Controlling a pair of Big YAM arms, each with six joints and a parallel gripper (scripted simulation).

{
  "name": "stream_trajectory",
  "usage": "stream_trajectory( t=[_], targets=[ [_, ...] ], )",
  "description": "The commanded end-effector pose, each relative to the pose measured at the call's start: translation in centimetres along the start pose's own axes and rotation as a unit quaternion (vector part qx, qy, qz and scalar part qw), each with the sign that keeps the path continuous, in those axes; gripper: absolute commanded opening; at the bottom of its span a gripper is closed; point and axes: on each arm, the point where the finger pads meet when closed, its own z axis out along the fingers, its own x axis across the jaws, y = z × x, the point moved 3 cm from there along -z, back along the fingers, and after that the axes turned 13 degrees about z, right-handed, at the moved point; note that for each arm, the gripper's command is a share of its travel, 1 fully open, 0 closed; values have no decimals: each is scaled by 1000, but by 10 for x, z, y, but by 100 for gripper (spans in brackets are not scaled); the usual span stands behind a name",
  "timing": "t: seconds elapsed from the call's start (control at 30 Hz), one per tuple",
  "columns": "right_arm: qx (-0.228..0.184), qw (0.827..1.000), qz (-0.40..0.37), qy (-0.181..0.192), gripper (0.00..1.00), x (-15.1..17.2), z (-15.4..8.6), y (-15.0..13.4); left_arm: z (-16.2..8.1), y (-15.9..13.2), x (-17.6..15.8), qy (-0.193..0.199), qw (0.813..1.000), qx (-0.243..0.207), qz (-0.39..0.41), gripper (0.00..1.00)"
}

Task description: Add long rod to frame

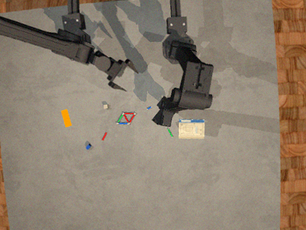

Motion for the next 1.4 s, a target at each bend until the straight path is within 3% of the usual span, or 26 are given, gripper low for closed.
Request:
stream_trajectory(
  t=[0.0, 1.37],
  targets=[
    [-5, 1000, -6, 6, 100, 5, -5, 6, 6, -5, 2, -23, 998, 7, 64, 32],
    [-1, 1000, -4, 1, 100, 2, -2, 3, 31, -3, 2, -21, 998, -1, 52, 32]
  ],
)
